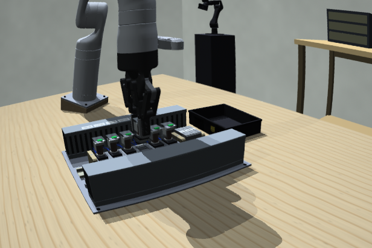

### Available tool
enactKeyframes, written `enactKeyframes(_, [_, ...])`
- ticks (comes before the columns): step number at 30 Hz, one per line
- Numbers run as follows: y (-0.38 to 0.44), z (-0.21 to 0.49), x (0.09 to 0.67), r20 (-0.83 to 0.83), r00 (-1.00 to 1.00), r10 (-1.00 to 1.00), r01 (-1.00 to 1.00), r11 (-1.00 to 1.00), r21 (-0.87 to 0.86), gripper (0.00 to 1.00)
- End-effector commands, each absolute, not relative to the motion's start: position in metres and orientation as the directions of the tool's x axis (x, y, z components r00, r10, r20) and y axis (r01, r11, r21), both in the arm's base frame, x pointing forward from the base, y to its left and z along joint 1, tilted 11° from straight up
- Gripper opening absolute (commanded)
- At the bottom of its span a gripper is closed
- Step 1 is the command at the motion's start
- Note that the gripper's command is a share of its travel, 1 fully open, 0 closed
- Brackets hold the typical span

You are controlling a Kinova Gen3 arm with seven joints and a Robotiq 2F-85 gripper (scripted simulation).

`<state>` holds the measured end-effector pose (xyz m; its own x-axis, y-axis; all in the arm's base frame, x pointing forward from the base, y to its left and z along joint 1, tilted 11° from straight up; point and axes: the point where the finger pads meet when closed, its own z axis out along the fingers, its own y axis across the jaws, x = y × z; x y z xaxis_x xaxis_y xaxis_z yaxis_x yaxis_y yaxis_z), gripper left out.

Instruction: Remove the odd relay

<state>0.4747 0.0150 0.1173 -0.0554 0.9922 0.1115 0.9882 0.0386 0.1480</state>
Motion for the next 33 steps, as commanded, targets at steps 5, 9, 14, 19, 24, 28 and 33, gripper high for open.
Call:
enactKeyframes(5, [0.0141,0.122,0.4753,0.111,-0.055,0.992,0.988,0.038,0.152,0.0])
enactKeyframes(9, [0.014,0.123,0.4751,0.111,-0.055,0.992,0.988,0.038,0.152,0.0])
enactKeyframes(14, [0.0138,0.1242,0.475,0.111,-0.055,0.992,0.988,0.038,0.152,0.0])
enactKeyframes(19, [0.0137,0.1252,0.4748,0.111,-0.055,0.992,0.988,0.038,0.152,0.0])
enactKeyframes(24, [0.0137,0.1257,0.4747,0.111,-0.055,0.992,0.988,0.038,0.152,0.0])
enactKeyframes(28, [0.0137,0.1258,0.4747,0.111,-0.055,0.992,0.988,0.038,0.152,0.0])
enactKeyframes(33, [0.0136,0.1259,0.4747,0.111,-0.055,0.992,0.988,0.038,0.152,0.0])
